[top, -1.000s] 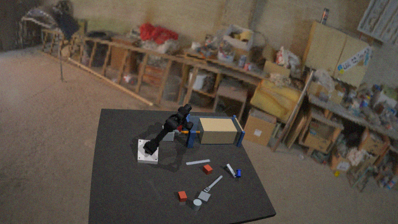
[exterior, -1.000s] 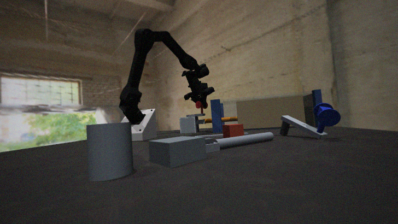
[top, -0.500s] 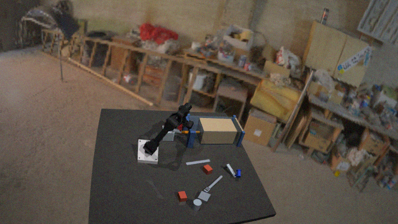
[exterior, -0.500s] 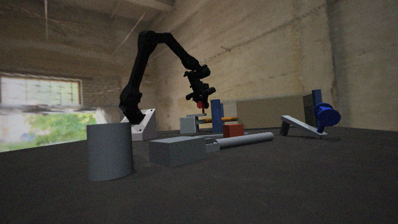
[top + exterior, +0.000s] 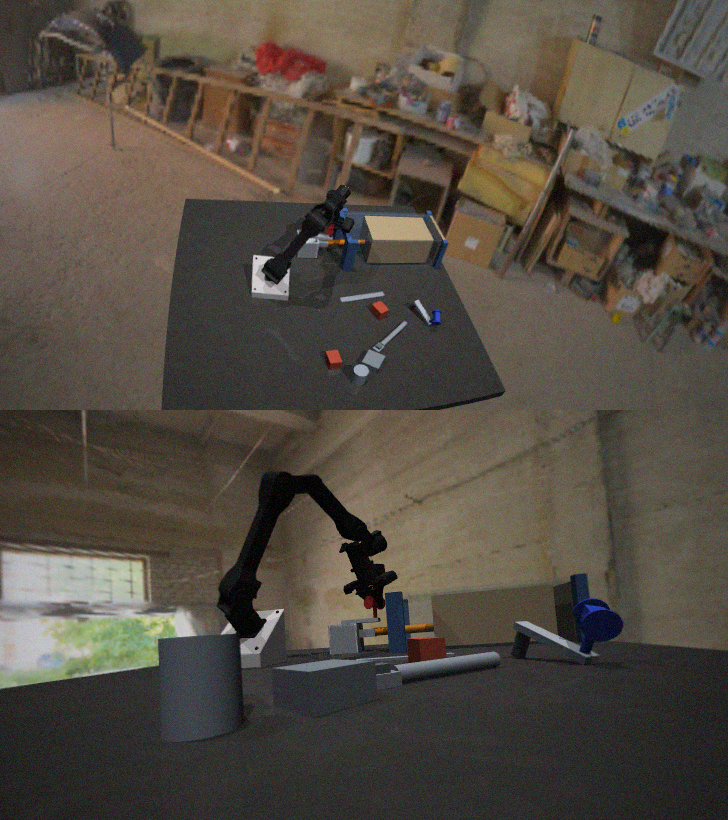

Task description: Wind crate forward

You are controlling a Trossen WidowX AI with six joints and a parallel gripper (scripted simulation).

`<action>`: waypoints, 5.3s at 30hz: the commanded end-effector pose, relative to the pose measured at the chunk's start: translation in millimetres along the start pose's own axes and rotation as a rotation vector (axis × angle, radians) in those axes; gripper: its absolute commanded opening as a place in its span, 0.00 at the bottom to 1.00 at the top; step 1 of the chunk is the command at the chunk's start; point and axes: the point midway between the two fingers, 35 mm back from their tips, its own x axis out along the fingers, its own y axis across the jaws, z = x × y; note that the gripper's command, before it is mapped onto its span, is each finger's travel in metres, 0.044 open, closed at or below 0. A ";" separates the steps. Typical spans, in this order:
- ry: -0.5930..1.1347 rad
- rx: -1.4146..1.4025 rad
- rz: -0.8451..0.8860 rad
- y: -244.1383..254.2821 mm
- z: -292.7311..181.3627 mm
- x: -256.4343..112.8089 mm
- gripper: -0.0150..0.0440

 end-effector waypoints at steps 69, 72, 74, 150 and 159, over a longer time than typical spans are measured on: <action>-0.019 0.000 0.019 50.3 37.7 15.9 0.25; -0.019 0.000 0.019 51.2 38.0 16.1 0.25; -0.019 0.000 0.019 51.2 38.0 16.1 0.25; -0.021 0.000 0.023 100.2 44.6 17.1 0.25; -0.021 0.000 0.023 102.3 44.4 16.9 0.25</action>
